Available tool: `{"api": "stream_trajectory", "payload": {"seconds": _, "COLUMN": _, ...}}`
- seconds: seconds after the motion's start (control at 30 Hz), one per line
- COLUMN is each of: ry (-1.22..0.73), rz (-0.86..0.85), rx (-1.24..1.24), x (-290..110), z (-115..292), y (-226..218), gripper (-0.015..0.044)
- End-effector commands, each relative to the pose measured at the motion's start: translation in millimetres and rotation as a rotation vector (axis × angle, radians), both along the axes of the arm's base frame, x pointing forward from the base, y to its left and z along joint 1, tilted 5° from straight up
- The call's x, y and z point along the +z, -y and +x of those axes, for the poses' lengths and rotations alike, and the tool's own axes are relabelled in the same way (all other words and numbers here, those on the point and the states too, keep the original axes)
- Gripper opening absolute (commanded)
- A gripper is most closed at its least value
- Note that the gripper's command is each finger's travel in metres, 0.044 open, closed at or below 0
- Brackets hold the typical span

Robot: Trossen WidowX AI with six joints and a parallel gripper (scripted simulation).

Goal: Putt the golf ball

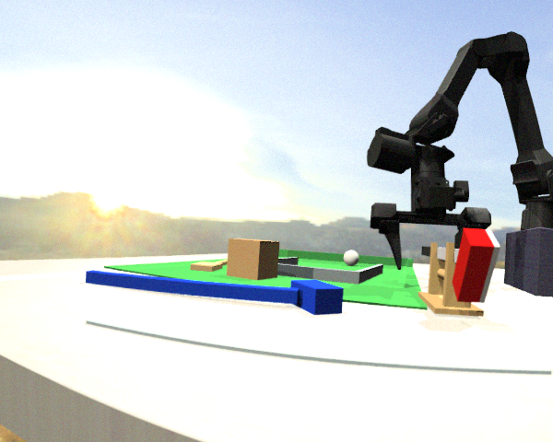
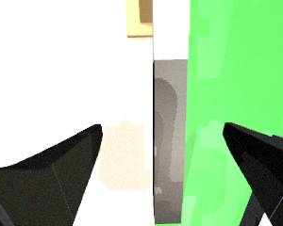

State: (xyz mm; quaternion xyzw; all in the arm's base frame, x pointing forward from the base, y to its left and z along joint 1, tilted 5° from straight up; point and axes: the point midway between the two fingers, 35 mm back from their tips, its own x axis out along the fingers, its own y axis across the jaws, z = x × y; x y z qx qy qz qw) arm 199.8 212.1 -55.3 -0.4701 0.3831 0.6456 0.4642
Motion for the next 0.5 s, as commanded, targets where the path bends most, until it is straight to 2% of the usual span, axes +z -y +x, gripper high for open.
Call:
{"api": "stream_trajectory", "payload": {"seconds": 0.0, "ry": 0.000, "rz": 0.000, "rx": 0.000, "x": 0.4, "z": 0.2, "y": -0.2, "gripper": 0.0361}}
{"api": "stream_trajectory", "payload": {"seconds": 0.4, "ry": 0.000, "rz": 0.000, "rx": 0.000, "x": 0.4, "z": 0.2, "y": -0.2, "gripper": 0.0046}}
{"api": "stream_trajectory", "payload": {"seconds": 0.47, "ry": 0.000, "rz": 0.000, "rx": 0.000, "x": 0.4, "z": 0.2, "y": -0.2, "gripper": 0.0033}}
